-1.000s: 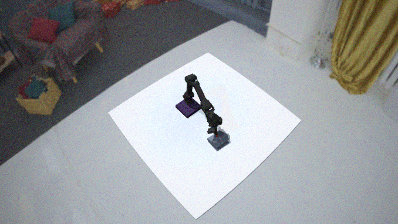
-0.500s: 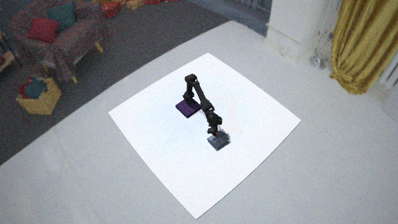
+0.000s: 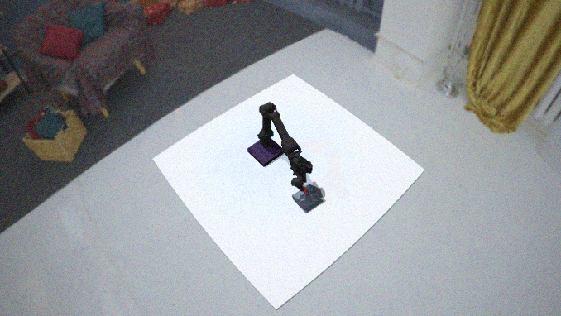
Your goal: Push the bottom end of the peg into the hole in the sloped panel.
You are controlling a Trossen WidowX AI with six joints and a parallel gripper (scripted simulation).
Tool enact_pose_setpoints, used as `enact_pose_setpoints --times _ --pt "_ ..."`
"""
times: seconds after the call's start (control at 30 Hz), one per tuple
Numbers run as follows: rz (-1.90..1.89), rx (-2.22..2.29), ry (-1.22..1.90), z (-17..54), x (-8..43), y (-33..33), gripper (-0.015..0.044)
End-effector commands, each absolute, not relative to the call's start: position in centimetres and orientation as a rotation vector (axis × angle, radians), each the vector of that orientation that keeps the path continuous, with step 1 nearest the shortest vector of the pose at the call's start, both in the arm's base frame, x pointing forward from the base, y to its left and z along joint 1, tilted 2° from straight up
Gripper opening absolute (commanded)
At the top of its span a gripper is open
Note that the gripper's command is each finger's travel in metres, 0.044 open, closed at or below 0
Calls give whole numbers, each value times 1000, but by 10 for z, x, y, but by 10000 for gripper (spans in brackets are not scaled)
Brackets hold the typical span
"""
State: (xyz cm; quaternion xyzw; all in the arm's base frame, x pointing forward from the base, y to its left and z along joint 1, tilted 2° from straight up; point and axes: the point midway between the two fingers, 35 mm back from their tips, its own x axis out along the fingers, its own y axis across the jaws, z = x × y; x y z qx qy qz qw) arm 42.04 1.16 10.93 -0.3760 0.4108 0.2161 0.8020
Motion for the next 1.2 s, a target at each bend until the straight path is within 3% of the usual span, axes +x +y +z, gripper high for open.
enact_pose_setpoints --times 0.0,1.17 --pt "464 -805 880 117 416 11 440" --pt "464 -802 882 168 382 8 440"
